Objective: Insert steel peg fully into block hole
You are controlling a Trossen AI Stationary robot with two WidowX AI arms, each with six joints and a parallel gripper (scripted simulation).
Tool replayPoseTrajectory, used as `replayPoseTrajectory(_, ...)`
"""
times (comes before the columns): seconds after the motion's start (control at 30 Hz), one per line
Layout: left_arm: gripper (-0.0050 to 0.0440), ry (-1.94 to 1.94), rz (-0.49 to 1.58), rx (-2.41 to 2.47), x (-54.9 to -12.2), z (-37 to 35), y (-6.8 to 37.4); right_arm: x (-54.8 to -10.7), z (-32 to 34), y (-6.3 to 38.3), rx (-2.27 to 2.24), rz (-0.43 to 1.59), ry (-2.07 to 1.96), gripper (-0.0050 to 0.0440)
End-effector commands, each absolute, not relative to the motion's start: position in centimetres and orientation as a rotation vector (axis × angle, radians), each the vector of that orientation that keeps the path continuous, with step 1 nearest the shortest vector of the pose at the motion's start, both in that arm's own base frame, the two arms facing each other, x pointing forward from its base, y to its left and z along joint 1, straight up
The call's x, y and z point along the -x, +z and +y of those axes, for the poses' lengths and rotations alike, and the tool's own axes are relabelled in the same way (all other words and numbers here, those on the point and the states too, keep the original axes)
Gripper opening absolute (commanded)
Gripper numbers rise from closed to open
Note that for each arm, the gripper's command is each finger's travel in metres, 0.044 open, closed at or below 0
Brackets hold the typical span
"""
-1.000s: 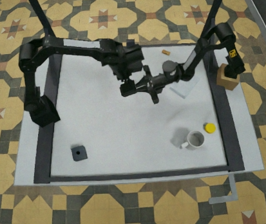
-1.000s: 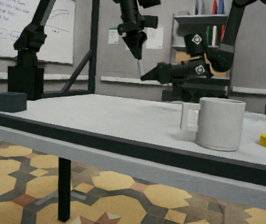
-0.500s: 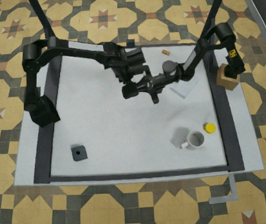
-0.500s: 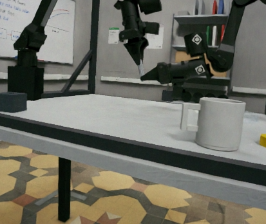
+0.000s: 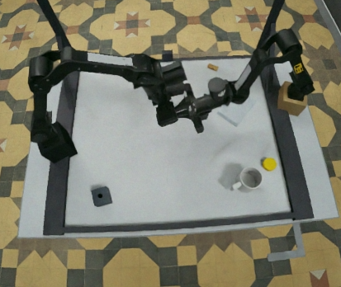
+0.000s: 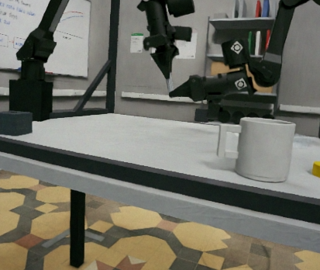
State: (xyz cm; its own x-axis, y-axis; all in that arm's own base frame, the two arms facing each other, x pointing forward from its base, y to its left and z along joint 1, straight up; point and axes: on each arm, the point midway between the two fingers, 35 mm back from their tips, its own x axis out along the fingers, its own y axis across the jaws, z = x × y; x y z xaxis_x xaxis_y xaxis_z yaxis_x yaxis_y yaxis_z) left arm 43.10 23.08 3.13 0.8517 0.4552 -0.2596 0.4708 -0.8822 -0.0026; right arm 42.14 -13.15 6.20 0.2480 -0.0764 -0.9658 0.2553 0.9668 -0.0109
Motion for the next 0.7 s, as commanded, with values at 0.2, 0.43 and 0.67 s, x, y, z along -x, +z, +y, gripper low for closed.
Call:
replayPoseTrajectory(0.2,-0.005,-0.34,0.745,-2.978,-43.5,23.2,4.6,-42.5,-13.2,7.2,-0.154,1.274,-0.231,0.0016)
replayPoseTrajectory(0.43,0.0168,-0.34,0.745,-2.978,-43.5,23.2,4.6,-42.5,-13.2,7.2,-0.154,1.274,-0.231,-0.0003)
replayPoseTrajectory(0.67,0.02,-0.33,0.746,-2.98,-42.3,22.6,5.2,-42.5,-13.2,7.2,-0.154,1.274,-0.231,-0.0005)
